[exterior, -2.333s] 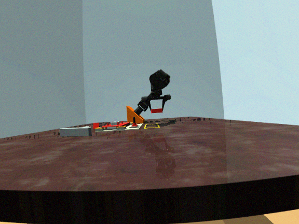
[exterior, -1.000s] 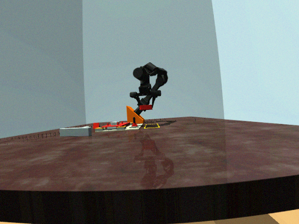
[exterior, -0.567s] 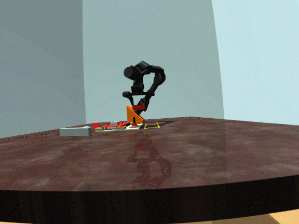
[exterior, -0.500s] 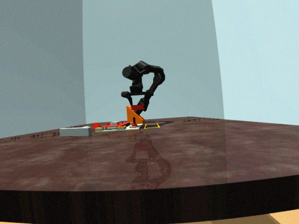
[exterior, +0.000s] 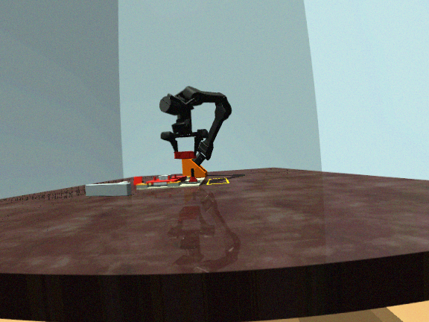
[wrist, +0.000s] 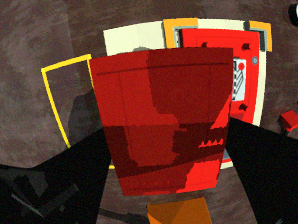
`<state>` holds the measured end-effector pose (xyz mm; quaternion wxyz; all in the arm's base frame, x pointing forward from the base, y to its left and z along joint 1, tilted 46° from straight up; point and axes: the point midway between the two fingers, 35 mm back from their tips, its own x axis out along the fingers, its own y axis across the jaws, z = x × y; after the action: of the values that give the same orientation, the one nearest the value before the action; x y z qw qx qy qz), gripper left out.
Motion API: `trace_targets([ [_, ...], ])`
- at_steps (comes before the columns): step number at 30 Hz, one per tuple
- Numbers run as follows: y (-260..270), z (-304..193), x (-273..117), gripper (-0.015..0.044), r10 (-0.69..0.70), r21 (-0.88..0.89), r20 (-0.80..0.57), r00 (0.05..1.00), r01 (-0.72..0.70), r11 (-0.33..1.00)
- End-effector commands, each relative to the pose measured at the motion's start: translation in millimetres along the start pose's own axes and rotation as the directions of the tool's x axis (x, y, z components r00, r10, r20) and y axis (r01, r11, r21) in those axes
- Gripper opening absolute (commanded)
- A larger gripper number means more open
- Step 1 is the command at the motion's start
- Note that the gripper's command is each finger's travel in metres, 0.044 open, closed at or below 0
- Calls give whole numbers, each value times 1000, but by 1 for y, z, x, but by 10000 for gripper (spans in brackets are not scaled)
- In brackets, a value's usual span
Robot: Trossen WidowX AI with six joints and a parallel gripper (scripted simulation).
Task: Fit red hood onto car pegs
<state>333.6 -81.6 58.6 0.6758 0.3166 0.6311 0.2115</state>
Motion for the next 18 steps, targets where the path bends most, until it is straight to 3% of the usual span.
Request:
trace_targets([
  [1, -14, 3, 1, 0, -2, -4, 0, 1000, 2, 1000],
  [18, -73, 8, 5, 0, 6, -12, -1, 1000, -6, 1000],
])
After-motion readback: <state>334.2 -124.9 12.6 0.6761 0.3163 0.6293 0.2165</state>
